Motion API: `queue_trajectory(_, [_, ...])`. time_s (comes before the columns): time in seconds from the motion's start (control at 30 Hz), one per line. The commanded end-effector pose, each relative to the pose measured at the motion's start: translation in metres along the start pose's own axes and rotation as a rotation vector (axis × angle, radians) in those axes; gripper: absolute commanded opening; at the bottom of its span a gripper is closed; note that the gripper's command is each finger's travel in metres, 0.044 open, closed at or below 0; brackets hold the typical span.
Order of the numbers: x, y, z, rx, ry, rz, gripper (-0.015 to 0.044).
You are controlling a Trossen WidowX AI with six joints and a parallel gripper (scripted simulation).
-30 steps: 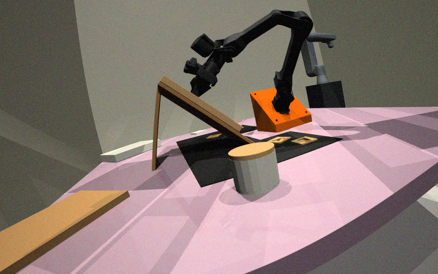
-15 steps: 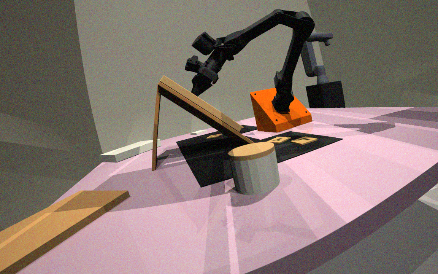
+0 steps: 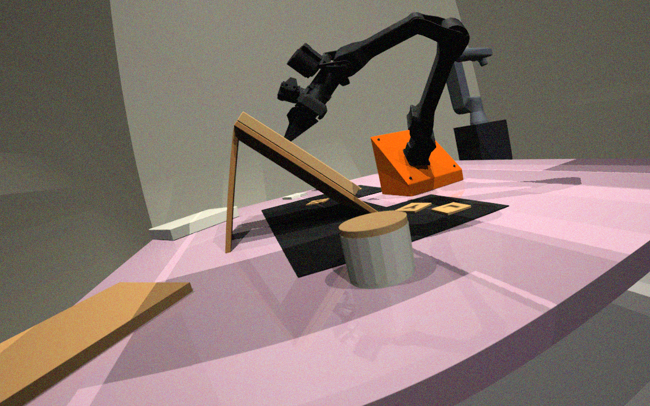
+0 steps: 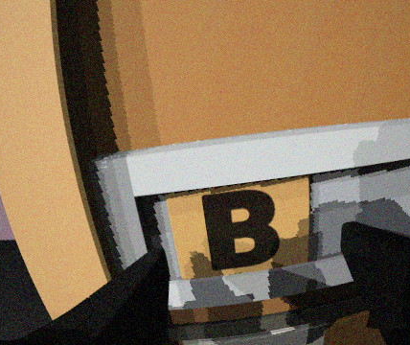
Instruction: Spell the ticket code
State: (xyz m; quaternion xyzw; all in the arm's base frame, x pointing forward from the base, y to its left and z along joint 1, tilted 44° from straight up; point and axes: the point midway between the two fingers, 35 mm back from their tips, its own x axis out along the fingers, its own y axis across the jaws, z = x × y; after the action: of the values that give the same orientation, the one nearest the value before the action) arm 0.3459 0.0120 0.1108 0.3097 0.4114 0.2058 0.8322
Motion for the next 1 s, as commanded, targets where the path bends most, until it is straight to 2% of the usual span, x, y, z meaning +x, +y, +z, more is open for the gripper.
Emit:
queue_trajectory(0.0, [-0.003,0.000,0.000,-0.005,0.002,0.005,0.0295])
queue_trajectory(0.97, [-0.022,0.001,0.000,-0.005,0.003,0.004,0.0295])
